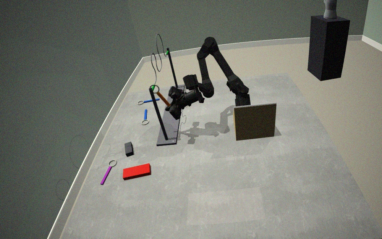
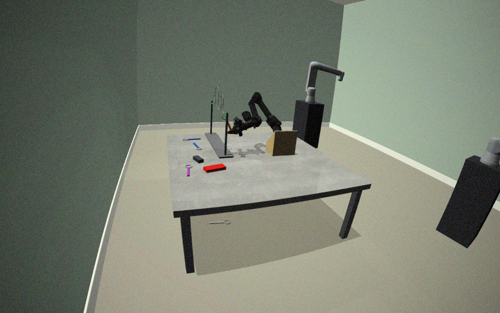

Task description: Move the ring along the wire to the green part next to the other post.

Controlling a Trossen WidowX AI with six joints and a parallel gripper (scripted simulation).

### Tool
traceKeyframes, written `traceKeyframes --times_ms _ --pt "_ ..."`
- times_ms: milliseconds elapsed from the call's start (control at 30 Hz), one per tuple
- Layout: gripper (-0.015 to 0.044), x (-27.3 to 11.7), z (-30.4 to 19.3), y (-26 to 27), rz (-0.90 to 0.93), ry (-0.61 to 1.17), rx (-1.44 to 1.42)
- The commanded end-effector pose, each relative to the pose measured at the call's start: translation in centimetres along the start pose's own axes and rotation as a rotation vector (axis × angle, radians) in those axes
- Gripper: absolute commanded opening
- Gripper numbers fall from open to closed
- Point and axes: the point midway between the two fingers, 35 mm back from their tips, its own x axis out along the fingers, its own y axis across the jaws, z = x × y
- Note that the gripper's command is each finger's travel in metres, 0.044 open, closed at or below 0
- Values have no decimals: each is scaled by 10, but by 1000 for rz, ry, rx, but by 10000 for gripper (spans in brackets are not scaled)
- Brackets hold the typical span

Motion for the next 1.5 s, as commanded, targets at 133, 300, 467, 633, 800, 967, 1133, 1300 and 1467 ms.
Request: traceKeyframes --times_ms 133,300,467,633,800,967,1133,1300,1467 --pt "-150 0 0 0 2 -2 -3" --pt "-150 0 0 0 2 -2 -3" --pt "-19 0 0 0 0 0 0" --pt "113 0 0 0 0 0 0" --pt "160 -10 1 1 1 0 0" --pt "160 -31 1 1 3 0 -2" --pt "160 -49 -1 1 5 0 -3" --pt "160 -50 -1 1 5 0 -3" --pt "160 -50 -1 1 5 0 -3"
